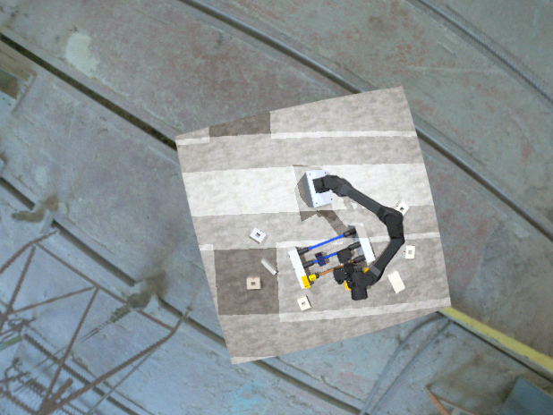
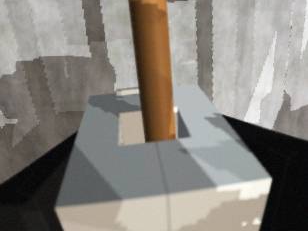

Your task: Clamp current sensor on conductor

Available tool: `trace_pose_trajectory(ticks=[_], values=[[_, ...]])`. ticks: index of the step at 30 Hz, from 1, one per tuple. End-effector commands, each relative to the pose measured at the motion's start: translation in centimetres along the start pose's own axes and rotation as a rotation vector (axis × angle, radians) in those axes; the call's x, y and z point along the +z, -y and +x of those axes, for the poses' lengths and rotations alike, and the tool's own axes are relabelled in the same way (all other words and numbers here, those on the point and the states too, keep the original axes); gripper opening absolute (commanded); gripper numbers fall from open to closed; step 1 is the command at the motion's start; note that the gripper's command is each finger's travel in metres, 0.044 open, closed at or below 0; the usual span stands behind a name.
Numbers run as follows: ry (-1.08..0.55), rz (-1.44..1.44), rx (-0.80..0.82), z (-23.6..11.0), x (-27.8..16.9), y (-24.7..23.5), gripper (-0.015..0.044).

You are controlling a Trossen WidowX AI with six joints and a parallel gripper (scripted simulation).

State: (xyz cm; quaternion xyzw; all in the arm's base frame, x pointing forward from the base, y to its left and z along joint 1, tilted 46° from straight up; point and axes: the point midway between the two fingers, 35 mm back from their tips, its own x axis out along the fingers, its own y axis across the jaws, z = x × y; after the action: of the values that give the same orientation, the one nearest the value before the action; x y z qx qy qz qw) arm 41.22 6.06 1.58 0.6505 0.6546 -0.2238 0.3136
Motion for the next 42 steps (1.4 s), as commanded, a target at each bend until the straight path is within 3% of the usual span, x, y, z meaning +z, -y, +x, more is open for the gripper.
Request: trace_pose_trajectory(ticks=[1,9,26,30,42], values=[[0.000,0.000,-0.002,0.11,-0.02,0.02,0.0000],[0.000,0.000,-0.002,0.11,-0.02,0.02,0.0000],[0.000,-0.001,-0.008,0.06,-0.03,0.00,0.0440],[-0.001,0.001,-0.004,0.08,-0.03,0.05,0.0335],[-0.001,0.001,-0.004,0.08,-0.03,0.05,0.0255]])
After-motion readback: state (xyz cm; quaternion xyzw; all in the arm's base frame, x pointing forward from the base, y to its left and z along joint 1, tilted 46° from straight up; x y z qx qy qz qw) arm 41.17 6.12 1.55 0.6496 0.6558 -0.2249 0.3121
